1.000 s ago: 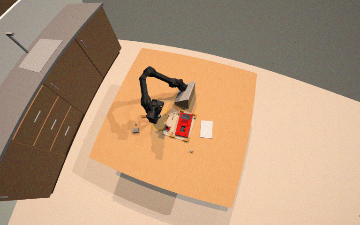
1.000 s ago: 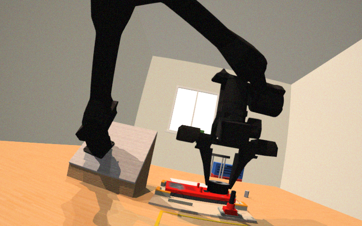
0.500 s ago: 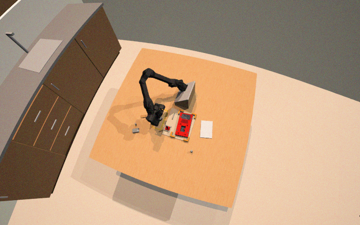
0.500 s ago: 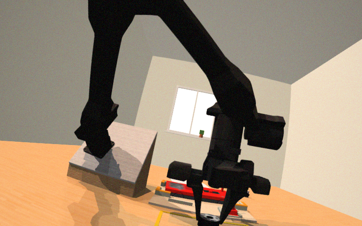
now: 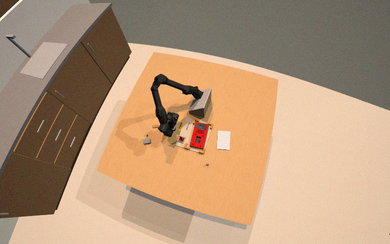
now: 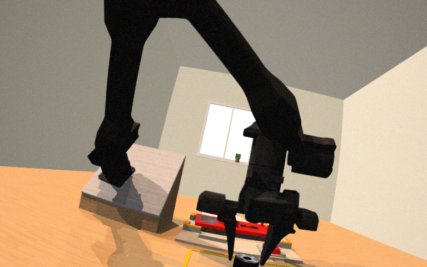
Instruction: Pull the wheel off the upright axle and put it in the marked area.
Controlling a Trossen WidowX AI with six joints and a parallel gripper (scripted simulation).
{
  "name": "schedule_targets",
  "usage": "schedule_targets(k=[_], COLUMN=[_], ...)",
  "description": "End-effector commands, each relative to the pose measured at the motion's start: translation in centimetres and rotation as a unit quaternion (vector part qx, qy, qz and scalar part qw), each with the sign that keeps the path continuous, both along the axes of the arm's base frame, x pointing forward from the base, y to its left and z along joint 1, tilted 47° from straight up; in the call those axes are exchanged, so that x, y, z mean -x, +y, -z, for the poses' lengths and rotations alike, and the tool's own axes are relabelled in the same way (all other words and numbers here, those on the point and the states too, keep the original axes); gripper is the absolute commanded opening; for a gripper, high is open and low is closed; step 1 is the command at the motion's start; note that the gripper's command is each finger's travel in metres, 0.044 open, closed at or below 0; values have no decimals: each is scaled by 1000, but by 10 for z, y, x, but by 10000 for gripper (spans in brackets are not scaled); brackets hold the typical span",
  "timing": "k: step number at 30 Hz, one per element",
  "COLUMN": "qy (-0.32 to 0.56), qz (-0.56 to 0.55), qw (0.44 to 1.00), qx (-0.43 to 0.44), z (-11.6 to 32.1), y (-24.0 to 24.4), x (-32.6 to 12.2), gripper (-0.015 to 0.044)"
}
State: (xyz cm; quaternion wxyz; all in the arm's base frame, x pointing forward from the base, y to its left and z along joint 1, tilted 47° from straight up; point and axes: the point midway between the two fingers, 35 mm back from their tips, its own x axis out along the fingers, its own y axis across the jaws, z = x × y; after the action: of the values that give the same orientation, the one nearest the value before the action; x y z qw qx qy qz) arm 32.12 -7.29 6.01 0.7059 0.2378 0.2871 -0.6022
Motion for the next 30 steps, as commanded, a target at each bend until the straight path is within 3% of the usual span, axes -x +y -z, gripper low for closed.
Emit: schedule_targets(k=[1, 10, 16, 22, 30], qy=[-3, -1, 3, 3, 3], qz=[0, -2, -6, -3, -2], qw=[1000, 1000, 1000, 1000, 1000], qx=[-1, 2, -5, 0, 1], z=[-10, -40, -36, -44, -44], y=[11, 43, 68, 88, 89], x=[0, 6, 44, 94, 96], gripper=[300, 300, 440, 440, 440])
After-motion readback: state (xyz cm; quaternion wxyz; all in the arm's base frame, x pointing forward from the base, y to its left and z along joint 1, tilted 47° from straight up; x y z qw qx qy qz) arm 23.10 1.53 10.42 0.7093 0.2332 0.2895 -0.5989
